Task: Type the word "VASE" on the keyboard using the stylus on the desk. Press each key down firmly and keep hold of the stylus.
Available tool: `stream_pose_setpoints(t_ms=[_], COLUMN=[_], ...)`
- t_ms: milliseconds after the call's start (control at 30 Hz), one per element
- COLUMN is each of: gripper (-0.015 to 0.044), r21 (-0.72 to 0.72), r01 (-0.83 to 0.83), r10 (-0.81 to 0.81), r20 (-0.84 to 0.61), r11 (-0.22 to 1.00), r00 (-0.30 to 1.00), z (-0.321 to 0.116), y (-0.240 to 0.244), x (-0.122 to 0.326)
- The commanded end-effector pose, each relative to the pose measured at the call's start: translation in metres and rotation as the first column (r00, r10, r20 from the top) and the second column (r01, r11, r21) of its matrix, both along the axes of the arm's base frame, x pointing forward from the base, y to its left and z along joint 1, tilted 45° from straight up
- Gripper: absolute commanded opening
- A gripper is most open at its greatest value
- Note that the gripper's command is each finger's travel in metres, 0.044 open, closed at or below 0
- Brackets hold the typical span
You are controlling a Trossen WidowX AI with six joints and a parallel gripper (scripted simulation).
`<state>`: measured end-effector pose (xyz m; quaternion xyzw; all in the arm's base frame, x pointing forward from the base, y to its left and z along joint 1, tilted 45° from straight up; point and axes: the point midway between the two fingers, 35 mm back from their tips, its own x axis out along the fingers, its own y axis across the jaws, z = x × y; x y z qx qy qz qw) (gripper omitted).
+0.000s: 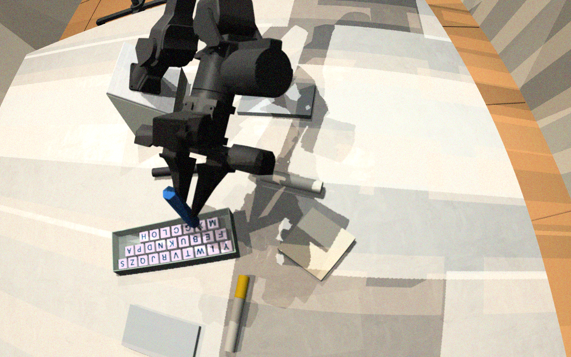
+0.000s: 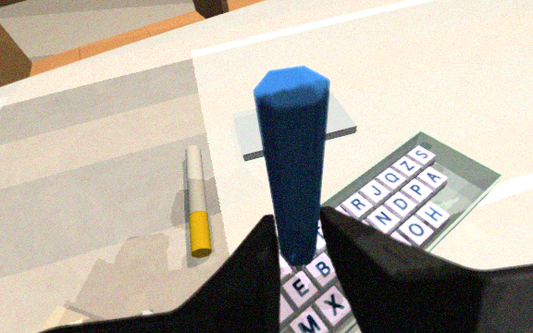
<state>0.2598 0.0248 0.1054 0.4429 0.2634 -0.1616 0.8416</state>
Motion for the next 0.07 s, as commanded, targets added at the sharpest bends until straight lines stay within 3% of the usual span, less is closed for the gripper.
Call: stream_pose_setpoints(t_ms=[0, 33], gripper=[0.0081, 0.0081], r21=[0.0, 0.0], r01=[0.002, 0.002], r10=[-0.002, -0.002], r20=[0.0, 0.0], r11=[1.0, 1.0], r00=[1.0, 1.0], z=[-0.0004, -0.0004], y=[0.0001, 0.0001], x=[0.0002, 0.0002])
